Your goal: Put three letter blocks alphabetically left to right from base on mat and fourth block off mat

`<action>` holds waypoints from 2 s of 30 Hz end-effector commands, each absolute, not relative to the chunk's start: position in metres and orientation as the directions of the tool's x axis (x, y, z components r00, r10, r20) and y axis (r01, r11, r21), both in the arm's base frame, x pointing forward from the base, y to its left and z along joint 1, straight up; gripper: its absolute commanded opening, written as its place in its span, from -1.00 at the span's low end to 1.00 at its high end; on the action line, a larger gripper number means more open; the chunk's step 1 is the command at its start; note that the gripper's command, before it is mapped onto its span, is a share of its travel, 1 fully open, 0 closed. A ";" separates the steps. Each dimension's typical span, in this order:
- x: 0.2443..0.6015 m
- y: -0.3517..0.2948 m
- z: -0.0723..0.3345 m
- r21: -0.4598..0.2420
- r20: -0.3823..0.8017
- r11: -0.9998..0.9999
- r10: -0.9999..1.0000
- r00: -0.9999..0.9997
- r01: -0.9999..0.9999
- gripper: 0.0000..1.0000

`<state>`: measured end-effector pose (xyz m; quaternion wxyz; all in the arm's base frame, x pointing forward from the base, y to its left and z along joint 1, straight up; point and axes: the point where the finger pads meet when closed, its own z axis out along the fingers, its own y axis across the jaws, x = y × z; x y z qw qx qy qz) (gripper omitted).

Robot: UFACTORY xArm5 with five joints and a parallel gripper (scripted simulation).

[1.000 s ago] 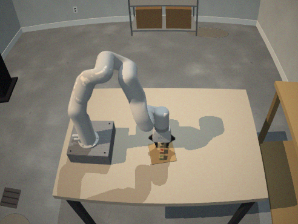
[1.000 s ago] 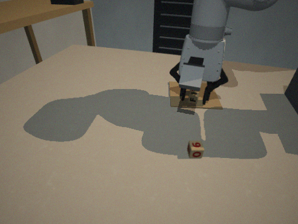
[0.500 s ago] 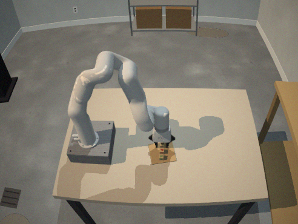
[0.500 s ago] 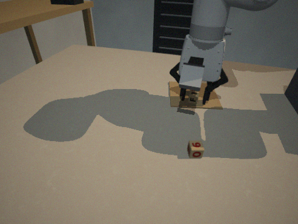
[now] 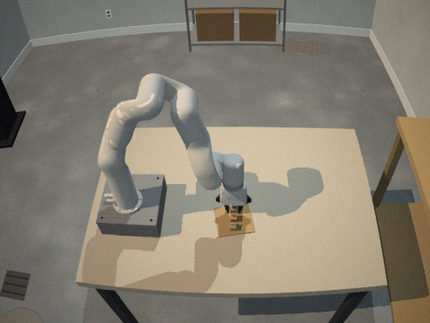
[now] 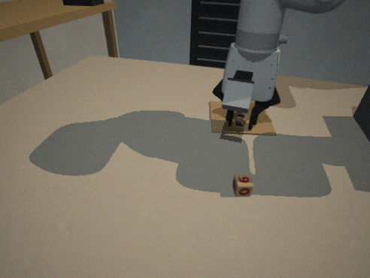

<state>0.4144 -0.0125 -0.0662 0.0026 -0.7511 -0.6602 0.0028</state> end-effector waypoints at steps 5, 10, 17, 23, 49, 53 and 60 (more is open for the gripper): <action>0.416 -0.013 -0.065 -0.004 0.000 -0.128 0.992 0.128 0.992 -0.16; 0.416 -0.013 -0.065 -0.004 0.000 -0.128 0.992 0.128 0.992 -0.16; 0.416 -0.013 -0.065 -0.004 0.000 -0.128 0.992 0.128 0.992 -0.57; 0.416 -0.013 -0.065 -0.004 0.000 -0.128 0.992 0.128 0.992 -0.57; 0.416 -0.012 -0.059 -0.004 0.000 -0.128 0.992 0.128 0.992 -0.57; 0.416 -0.012 -0.046 -0.004 0.000 -0.128 0.992 0.128 0.992 -0.57; 0.416 -0.012 -0.002 -0.004 0.000 -0.128 0.992 0.128 0.992 -0.57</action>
